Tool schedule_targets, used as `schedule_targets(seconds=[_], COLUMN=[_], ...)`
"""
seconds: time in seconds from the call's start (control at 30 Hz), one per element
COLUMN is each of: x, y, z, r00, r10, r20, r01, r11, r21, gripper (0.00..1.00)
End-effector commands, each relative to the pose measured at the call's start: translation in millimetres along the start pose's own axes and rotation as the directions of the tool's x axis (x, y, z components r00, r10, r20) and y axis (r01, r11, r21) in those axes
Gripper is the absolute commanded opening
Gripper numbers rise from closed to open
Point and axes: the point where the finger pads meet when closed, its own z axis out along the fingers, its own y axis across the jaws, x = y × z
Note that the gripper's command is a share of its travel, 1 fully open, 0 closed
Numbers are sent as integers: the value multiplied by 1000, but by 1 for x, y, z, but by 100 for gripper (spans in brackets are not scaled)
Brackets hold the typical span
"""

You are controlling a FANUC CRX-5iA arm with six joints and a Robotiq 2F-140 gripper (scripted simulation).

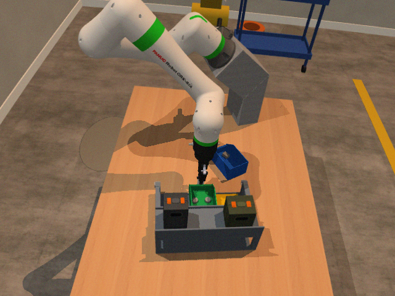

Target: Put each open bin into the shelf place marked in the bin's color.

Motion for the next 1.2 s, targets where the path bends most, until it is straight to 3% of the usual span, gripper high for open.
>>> schedule_targets(seconds=[0.0, 1.17], x=[0, 0], y=[2, 22], z=[0, 0], r00=[1000, 1000], r10=[0, 0], r20=[0, 0], r01=[0, 0], r11=[1000, 1000], r21=[0, 0], gripper=[0, 0])
